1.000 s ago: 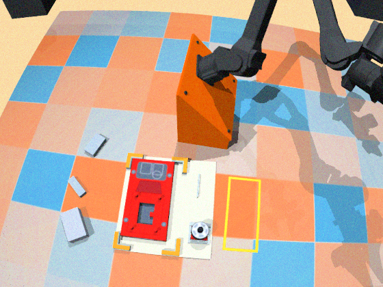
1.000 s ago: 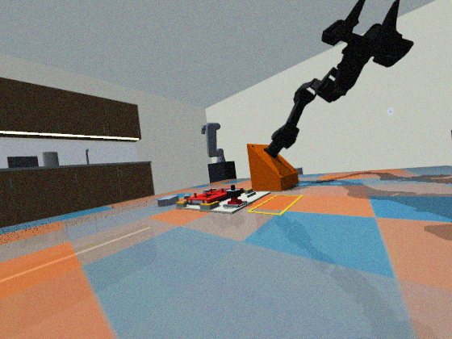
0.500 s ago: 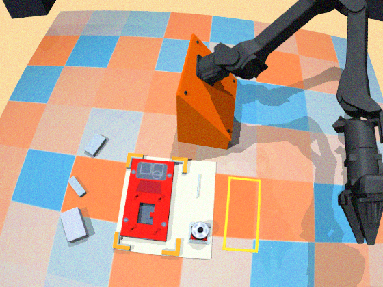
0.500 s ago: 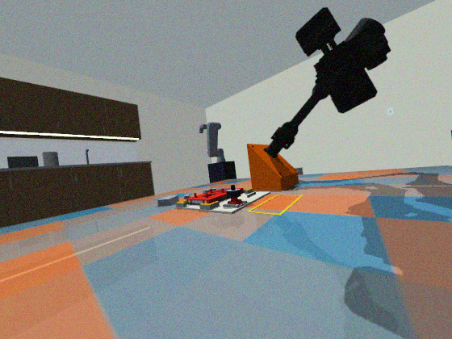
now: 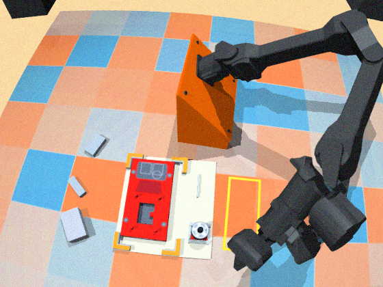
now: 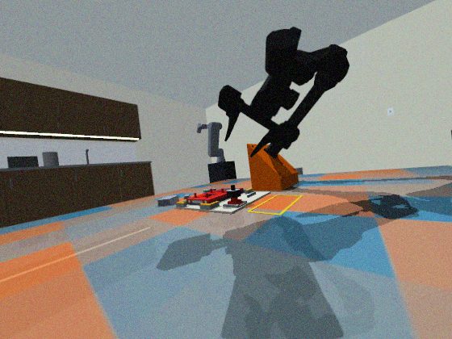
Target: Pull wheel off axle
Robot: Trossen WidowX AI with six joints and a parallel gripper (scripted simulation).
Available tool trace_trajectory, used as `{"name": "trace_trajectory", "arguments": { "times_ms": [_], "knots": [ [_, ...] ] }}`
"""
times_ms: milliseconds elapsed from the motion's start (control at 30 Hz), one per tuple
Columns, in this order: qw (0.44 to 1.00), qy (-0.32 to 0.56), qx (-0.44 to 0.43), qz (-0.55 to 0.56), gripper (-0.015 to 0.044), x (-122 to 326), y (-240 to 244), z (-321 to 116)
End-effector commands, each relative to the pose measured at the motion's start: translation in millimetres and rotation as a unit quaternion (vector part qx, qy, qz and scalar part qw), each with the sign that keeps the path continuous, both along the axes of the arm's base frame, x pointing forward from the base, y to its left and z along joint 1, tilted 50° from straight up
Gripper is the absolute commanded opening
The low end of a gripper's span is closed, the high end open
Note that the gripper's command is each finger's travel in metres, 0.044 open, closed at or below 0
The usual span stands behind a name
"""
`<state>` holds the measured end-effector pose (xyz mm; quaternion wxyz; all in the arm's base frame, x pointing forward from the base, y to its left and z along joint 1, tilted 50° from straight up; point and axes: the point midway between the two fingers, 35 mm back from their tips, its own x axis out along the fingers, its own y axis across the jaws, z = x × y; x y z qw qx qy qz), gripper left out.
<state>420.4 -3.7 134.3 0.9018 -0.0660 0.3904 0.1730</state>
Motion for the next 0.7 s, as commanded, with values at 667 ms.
{"name": "trace_trajectory", "arguments": {
  "times_ms": [667],
  "knots": [
    [0.871,0.345,0.342,-0.069,0.03,-49,-37,-103]
  ]
}}
